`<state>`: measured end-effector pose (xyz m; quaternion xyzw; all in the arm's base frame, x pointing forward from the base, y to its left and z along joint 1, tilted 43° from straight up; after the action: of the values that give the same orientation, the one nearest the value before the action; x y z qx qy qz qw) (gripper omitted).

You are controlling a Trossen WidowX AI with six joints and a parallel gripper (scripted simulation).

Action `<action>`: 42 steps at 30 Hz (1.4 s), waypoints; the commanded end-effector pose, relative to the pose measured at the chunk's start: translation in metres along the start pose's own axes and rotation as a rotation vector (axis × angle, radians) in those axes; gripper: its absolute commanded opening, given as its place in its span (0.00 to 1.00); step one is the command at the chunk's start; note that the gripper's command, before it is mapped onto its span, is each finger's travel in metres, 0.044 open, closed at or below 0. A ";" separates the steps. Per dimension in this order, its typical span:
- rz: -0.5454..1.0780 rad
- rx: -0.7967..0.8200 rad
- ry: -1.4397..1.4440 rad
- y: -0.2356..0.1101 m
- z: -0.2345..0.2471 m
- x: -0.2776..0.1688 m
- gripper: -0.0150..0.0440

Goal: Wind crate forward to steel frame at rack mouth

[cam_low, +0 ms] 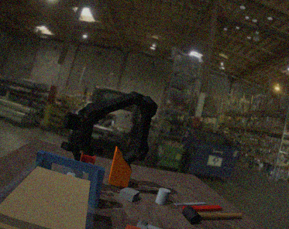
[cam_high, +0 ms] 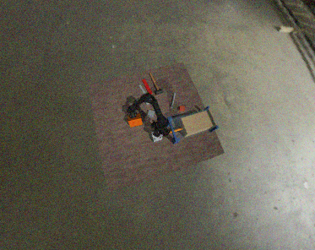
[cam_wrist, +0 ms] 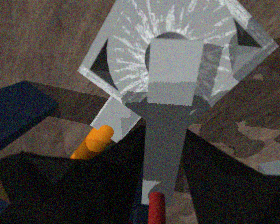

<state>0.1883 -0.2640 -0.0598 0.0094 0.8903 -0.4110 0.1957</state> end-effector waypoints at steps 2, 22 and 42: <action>0.004 0.000 0.024 0.001 0.002 0.000 0.25; 0.003 0.017 0.256 0.002 0.011 -0.001 0.25; 0.004 0.006 0.061 0.005 0.002 0.001 0.25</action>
<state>0.1906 -0.2638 -0.0657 0.0325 0.8977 -0.4120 0.1525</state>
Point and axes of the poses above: the point midway between the two fingers, 35 mm back from their tips, its own y axis out along the fingers, its own z axis across the jaws, x = y × z, the point moved 10 cm from there along -y, back along the fingers, and after that the axes turned 13 degrees about y, right-handed, at the moved point
